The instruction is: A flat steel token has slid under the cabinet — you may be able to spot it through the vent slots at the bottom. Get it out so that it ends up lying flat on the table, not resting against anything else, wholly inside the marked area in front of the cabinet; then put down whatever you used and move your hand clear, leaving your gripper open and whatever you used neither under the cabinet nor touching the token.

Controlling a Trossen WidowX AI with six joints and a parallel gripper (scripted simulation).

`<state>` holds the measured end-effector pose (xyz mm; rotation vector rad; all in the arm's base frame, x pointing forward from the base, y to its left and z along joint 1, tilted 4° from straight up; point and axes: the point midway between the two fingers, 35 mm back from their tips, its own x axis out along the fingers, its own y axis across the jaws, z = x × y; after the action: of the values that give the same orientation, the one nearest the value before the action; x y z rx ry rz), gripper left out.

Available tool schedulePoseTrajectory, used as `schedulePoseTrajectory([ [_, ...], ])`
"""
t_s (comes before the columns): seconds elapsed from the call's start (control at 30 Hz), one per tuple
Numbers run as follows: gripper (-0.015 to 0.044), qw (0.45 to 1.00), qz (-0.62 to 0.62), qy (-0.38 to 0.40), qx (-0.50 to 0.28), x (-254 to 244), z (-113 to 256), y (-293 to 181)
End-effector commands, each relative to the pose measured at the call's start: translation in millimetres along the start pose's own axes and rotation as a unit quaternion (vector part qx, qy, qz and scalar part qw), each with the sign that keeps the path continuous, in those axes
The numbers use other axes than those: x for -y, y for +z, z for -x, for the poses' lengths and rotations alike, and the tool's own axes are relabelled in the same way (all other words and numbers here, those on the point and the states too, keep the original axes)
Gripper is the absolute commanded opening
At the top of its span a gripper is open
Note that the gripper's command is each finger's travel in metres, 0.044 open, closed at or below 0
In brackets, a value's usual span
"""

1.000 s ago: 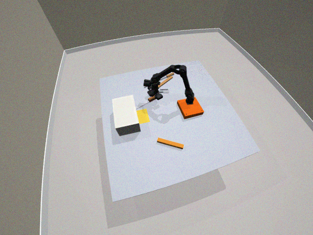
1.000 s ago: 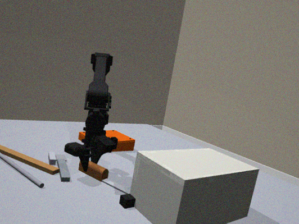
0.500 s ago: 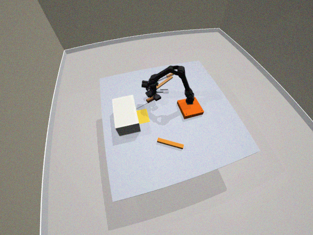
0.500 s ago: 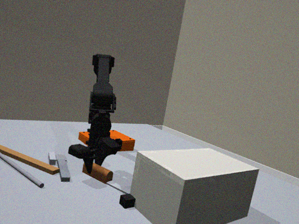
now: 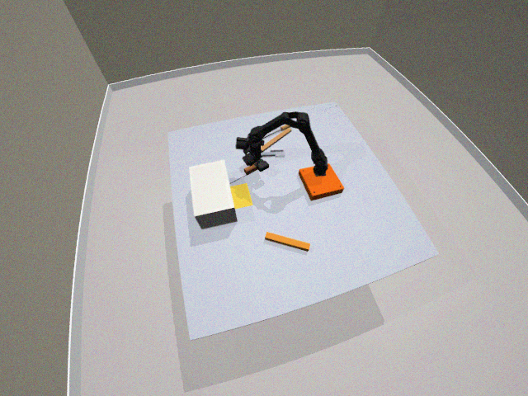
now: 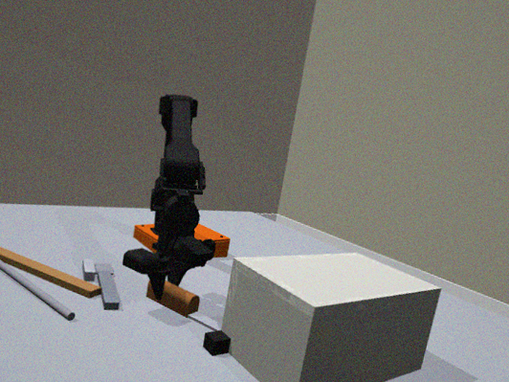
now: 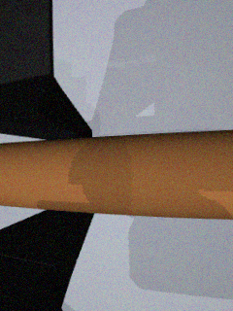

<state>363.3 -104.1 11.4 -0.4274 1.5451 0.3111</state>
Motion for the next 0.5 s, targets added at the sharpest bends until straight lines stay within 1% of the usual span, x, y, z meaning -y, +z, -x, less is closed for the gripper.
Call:
schedulePoseTrajectory([
  [0.0,0.0,1.0,0.0,-0.002,0.001,0.5,0.3,7.8],
  [0.47,0.0,1.0,0.0,-0.002,0.001,0.8,0.6,23.9],
])
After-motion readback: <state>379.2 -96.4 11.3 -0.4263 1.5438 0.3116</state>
